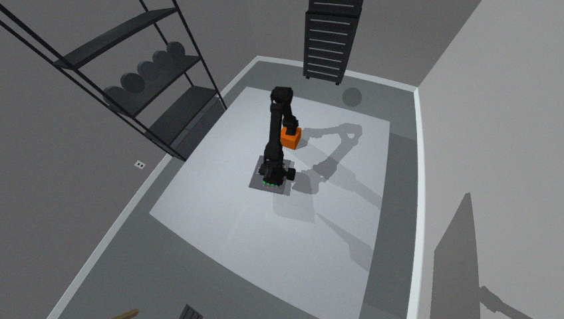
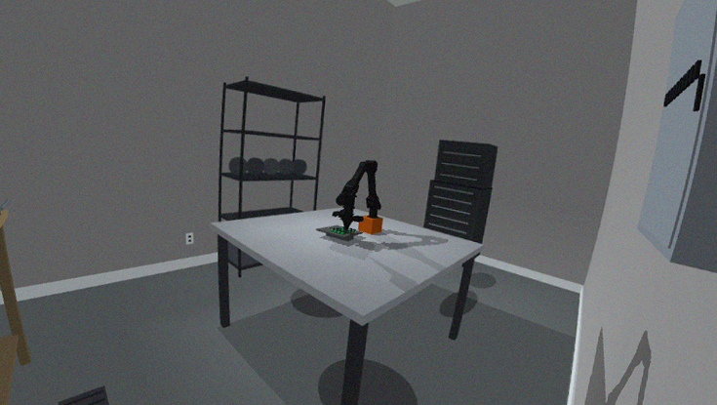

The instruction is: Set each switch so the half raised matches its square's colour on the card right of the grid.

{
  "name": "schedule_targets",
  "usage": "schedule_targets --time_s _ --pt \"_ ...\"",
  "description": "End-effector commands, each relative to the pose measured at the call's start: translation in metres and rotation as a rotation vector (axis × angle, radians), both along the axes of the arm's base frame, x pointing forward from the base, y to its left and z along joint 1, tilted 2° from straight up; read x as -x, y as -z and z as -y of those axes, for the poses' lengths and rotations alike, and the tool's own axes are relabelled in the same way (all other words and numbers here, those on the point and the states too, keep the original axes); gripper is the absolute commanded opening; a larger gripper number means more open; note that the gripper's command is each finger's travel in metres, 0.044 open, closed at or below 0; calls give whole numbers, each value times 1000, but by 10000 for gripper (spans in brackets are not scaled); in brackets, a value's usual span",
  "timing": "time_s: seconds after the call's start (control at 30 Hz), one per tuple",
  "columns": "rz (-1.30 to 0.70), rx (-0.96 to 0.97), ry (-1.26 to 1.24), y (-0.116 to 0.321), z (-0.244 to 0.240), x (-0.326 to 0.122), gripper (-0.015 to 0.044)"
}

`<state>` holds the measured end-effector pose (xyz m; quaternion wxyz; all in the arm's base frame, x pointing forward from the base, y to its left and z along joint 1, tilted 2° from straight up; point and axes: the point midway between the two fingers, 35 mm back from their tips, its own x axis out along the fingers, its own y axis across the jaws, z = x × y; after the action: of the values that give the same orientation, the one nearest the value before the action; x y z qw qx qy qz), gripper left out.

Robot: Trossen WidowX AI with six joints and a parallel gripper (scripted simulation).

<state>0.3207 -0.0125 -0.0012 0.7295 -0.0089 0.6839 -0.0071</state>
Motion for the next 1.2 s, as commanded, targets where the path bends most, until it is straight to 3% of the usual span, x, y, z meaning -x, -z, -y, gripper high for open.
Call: schedule_targets --time_s 0.0,1.17 --pt "-11 2 4 3 0 2 0" --pt "-11 2 4 7 0 2 0"
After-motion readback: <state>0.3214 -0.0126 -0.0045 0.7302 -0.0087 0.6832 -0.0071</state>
